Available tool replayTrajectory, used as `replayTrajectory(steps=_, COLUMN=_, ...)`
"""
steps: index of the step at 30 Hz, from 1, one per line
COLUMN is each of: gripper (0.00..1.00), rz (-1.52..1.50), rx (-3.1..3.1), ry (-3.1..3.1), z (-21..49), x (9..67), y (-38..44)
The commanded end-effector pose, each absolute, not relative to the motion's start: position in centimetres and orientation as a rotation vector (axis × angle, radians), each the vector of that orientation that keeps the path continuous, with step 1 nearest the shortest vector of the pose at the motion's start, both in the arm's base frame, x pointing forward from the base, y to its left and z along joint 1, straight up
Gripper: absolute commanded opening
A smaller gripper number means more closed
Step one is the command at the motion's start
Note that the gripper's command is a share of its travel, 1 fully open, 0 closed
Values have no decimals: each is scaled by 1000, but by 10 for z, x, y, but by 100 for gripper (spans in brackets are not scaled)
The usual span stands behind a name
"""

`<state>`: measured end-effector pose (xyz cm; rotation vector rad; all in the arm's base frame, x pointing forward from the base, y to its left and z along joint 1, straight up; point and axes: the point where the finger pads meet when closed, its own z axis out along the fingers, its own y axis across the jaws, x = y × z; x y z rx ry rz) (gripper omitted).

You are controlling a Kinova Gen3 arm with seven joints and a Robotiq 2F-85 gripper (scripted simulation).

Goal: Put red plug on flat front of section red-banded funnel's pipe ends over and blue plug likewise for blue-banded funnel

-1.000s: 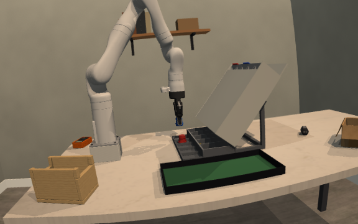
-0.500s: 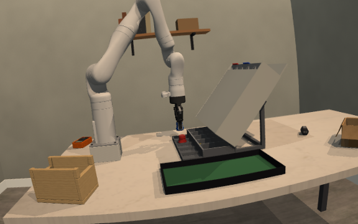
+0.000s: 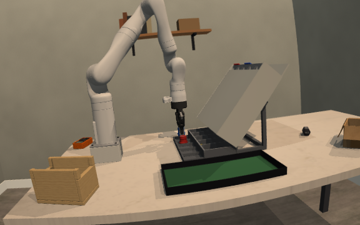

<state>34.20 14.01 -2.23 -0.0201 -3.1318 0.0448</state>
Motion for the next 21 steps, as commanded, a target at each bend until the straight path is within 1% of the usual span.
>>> replayTrajectory(steps=1, gripper=0, rz=43, rx=-24, ry=-3131, z=-24, x=341, y=139)
replayTrajectory(steps=6, gripper=0, rz=43, rx=-24, ry=-3131, z=-24, x=341, y=139)
replayTrajectory(steps=7, gripper=0, rz=46, rx=-21, ry=-3131, z=-44, x=341, y=139)
replayTrajectory(steps=21, gripper=0, rz=46, rx=-21, ry=-3131, z=-44, x=341, y=139)
